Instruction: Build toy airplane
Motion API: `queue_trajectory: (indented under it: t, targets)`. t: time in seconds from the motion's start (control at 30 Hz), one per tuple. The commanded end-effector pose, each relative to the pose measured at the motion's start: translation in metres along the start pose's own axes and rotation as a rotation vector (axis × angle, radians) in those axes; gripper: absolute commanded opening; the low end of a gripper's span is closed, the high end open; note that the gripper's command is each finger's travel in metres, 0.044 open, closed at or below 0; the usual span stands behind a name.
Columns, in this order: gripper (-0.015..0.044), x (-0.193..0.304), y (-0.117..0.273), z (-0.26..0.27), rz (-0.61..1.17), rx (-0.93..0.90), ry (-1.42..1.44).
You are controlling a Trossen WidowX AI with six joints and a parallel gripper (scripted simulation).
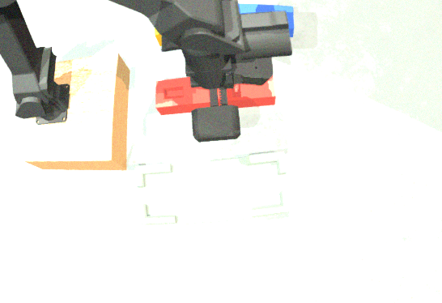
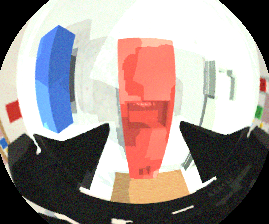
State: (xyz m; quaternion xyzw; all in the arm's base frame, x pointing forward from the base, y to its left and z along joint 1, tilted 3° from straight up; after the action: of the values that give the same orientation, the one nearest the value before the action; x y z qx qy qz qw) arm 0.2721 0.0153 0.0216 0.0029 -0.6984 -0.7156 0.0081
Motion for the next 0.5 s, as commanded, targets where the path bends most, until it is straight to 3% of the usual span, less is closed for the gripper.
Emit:
queue_trajectory:
  t: [0.0, 0.1, 0.43, 0.47]
  targets:
    - [0.0440, 0.0032, -0.0093, 0.0003, 0.010, -0.004, -0.003]
    - [0.0440, 0.0035, -0.0116, 0.0003, 0.010, -0.004, -0.003]
    - [0.0177, 0.0035, -0.0116, 0.0003, 0.010, -0.004, -0.003]
    - [0.0171, 0.0035, -0.0116, 0.0003, 0.010, -0.004, -0.003]
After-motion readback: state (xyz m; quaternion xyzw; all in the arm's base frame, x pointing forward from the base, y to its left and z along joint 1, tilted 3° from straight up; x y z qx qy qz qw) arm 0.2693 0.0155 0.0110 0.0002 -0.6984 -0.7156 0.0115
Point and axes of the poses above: the point midway between the two fingers, 35 mm back from their tips, its own y axis back along the fingers, its own z axis across the jaws, x = y × z, the point moved 5 cm from there along y, back along the fingers, and after that the axes turned 1 degree about -y, right-handed, at the moved point
